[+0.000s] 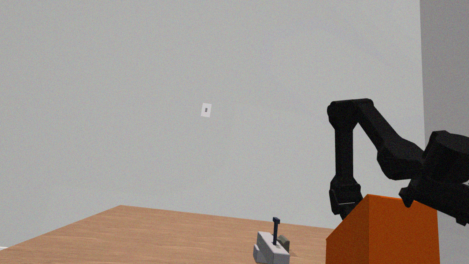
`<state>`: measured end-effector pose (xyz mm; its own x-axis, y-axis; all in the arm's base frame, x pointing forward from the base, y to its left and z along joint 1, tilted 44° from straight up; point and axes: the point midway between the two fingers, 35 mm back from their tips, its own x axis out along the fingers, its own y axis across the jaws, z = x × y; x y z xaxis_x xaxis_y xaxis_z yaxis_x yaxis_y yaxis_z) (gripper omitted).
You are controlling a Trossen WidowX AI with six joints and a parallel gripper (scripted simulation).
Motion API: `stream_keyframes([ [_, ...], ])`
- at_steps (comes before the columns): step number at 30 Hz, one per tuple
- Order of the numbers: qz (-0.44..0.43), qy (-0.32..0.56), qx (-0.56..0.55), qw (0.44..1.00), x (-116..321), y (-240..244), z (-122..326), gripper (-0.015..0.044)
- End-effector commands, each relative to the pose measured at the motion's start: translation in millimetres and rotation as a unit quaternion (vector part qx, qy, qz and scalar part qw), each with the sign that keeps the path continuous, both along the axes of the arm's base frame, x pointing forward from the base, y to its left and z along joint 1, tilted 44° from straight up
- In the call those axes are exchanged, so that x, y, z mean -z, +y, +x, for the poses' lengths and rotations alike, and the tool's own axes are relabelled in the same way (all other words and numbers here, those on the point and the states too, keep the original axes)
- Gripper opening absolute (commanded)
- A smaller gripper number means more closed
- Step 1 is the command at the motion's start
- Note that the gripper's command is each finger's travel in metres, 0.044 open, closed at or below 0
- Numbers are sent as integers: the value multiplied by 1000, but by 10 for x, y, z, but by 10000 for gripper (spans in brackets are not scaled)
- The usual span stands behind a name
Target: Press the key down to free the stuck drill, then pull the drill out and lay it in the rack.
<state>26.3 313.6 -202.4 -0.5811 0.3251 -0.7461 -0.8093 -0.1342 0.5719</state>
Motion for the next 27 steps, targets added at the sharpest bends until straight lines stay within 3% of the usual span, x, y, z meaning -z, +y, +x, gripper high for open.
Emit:
stream_keyframes([
  [1, -88, -39, 96, 991, -52, -53, 440, 0],
  [10, -318, -123, 353, 871, -432, -649, 1476, 0],
  [17, -443, -187, 509, 714, -960, -1357, 2048, 0],
  [27, -539, -280, 644, 465, -1924, -2419, 2471, 0],
])
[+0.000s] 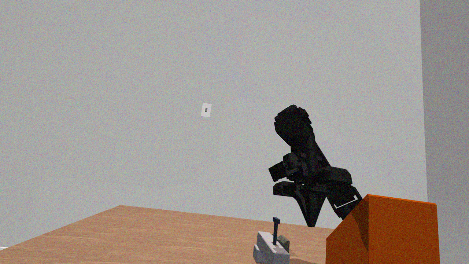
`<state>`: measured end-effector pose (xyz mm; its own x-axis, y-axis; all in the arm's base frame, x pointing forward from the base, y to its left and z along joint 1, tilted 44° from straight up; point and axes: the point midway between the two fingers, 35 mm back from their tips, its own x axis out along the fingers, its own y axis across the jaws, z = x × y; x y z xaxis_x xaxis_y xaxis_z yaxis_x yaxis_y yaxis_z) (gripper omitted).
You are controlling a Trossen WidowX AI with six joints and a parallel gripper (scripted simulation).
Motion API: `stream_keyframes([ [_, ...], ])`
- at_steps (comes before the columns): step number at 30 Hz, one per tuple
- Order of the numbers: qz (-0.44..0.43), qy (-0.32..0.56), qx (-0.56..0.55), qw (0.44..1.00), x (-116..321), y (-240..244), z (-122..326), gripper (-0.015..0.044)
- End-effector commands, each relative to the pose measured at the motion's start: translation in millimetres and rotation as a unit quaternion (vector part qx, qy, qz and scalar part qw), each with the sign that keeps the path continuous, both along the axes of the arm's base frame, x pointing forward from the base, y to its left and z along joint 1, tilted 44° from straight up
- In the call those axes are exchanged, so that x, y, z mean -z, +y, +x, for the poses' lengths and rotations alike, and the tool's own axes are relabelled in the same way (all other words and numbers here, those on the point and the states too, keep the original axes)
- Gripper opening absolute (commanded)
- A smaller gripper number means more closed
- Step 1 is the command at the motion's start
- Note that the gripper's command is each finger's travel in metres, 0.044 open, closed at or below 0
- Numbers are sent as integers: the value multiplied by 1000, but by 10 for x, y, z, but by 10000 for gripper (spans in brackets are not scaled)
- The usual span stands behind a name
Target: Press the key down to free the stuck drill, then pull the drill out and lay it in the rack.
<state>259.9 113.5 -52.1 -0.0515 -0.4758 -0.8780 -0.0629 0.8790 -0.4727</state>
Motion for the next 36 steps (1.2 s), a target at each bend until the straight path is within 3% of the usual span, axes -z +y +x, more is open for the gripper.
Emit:
stream_keyframes([
  [1, -100, -67, 88, 989, -532, -526, 157, 0],
  [4, -134, -90, 114, 980, -724, -706, 188, 0],
  [36, -134, -90, 114, 980, -585, -827, 187, 0],
])
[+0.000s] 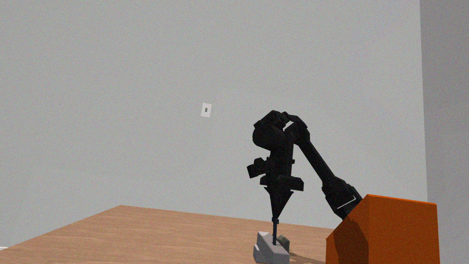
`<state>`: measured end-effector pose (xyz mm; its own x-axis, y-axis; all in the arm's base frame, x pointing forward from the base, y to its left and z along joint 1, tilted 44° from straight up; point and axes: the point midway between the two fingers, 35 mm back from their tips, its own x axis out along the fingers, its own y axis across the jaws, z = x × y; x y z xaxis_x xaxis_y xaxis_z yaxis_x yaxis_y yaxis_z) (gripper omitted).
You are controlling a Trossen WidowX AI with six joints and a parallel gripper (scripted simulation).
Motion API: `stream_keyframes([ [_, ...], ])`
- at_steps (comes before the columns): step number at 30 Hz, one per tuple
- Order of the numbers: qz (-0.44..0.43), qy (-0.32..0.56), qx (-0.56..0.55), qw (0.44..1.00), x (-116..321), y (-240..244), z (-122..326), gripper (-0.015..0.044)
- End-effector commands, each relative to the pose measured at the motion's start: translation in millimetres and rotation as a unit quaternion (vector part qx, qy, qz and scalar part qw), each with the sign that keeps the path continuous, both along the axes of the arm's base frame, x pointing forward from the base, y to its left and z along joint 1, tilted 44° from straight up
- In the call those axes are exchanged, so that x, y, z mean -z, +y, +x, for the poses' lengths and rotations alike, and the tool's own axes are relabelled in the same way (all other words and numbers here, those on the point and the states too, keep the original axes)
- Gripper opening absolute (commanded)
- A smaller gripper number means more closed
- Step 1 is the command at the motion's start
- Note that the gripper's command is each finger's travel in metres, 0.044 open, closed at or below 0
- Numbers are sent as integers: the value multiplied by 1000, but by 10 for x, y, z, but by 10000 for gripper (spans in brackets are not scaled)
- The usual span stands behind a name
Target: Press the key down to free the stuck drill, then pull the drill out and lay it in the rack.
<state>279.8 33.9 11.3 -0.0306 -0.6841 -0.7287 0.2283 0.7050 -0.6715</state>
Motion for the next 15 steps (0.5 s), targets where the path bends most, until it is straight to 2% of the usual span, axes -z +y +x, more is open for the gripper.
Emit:
stream_keyframes([
  [1, 0, 3, 2, 1000, 53, -32, -11, 0],
  [15, 0, 3, 2, 1000, 95, -52, -27, 0],
])
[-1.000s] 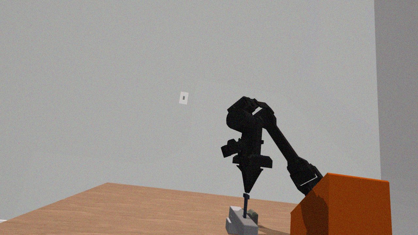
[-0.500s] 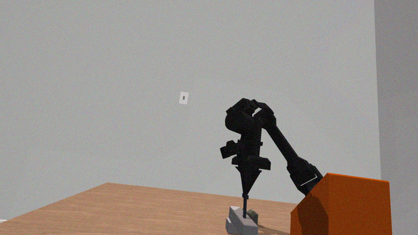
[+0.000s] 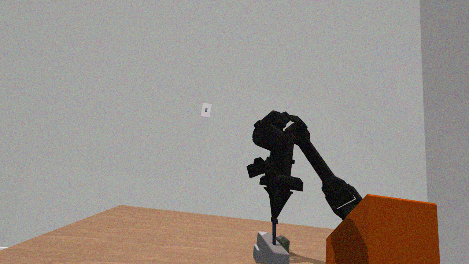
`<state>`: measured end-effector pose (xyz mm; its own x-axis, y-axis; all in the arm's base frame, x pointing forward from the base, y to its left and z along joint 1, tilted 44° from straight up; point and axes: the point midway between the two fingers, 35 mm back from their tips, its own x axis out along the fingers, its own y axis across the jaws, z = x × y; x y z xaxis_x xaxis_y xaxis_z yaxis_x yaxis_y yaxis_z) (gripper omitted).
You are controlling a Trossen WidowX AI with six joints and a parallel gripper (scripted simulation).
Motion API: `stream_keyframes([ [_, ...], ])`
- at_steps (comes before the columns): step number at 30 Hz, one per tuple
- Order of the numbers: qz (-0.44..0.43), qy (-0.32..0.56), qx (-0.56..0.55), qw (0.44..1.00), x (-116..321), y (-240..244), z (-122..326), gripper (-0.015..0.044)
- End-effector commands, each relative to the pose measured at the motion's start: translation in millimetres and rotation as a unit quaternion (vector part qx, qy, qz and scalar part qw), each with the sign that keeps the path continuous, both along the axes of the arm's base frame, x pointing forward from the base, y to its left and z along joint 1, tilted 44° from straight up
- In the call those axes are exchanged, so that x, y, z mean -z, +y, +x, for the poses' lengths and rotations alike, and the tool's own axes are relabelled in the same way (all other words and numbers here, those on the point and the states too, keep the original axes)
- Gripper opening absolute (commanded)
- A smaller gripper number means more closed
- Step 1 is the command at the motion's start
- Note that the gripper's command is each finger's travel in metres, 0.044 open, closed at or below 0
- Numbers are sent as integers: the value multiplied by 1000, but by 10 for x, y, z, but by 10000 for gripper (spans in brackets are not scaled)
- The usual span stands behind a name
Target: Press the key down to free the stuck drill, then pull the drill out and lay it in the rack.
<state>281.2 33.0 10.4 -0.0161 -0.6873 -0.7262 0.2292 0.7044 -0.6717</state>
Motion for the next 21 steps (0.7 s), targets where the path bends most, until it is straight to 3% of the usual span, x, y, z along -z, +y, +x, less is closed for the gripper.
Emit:
stream_keyframes([
  [1, 2, 9, 7, 1000, 89, -44, -44, 0],
  [21, 1, 9, 7, 1000, 142, -82, -76, 0],
])
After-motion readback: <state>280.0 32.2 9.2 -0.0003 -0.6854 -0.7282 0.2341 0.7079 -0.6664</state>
